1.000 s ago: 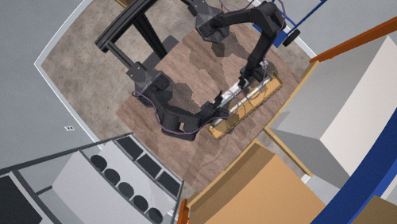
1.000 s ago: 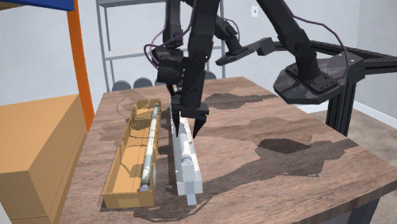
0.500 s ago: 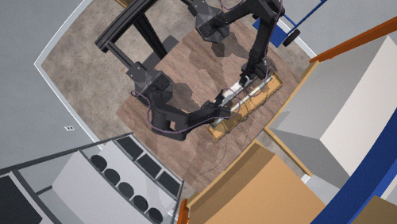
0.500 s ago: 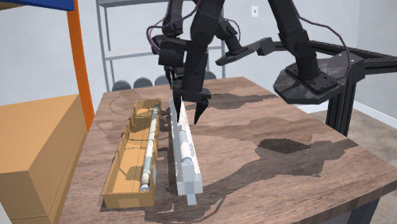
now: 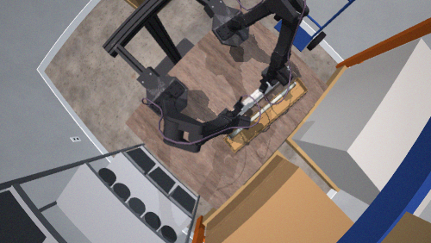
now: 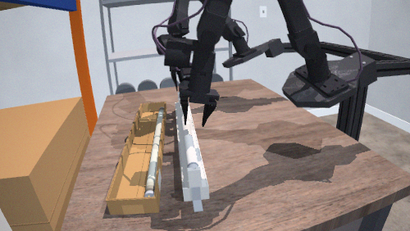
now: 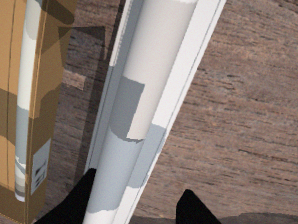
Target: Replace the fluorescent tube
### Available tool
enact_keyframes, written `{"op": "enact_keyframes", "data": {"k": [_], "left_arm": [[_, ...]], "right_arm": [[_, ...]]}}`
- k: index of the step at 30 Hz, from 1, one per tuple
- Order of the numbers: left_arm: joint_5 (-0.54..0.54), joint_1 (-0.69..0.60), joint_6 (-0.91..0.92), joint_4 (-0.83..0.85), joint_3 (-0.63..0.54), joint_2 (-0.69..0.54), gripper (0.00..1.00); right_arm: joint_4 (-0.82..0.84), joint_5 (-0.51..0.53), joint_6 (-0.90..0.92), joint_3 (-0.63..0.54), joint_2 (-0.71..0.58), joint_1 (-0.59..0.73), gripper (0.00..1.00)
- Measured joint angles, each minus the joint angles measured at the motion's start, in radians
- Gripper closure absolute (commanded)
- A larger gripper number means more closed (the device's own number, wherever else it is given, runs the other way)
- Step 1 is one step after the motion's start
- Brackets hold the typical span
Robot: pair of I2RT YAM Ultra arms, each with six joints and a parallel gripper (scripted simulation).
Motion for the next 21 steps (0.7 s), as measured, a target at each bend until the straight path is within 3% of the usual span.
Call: {"op": "enact_keyframes", "data": {"k": [10,21], "left_arm": [[0.011,0.011,-0.06,0.006,0.007,-0.031,0.51],[0.074,0.05,-0.436,0.047,0.08,-0.186,0.51]], "right_arm": [[0.015,-0.016,0.038,-0.002,-0.032,-0.034,0.51],[0.107,-0.112,0.287,0.039,-0.23,-0.201,0.51]]}}
